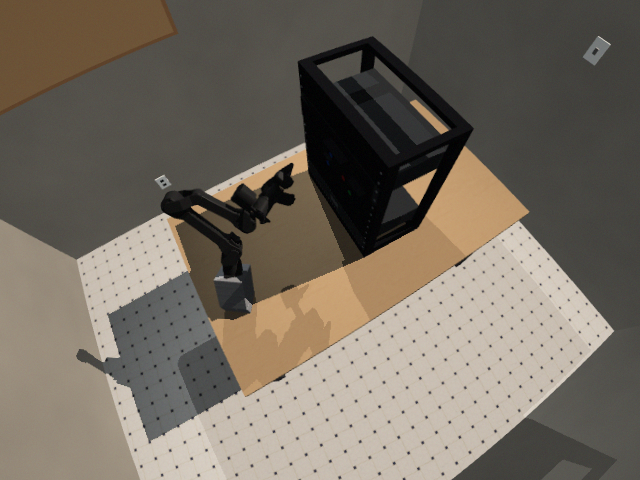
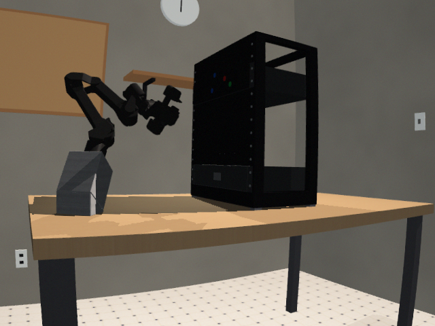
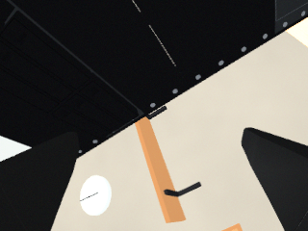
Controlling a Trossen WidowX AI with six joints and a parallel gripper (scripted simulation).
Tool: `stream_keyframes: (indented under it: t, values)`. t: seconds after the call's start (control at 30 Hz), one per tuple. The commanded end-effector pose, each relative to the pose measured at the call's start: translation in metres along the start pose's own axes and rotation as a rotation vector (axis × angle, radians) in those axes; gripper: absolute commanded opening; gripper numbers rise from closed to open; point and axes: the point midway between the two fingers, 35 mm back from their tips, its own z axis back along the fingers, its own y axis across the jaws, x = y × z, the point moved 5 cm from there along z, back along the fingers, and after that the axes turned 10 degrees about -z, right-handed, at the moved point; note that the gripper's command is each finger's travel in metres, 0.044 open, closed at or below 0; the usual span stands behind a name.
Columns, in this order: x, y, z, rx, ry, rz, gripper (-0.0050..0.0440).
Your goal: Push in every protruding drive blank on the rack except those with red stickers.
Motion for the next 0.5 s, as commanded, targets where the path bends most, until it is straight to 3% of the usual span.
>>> stream_keyframes:
  t: [0.0,0.27,0.47]
  values:
    - [-0.003,0.007,0.003,0.007,-0.009,0.026,0.044]
    - [-0.004,0.025,0.018,0.034,-0.079,0.094,0.044]
    - [-0.007,0.054,0.038,0.084,-0.204,0.221,0.044]
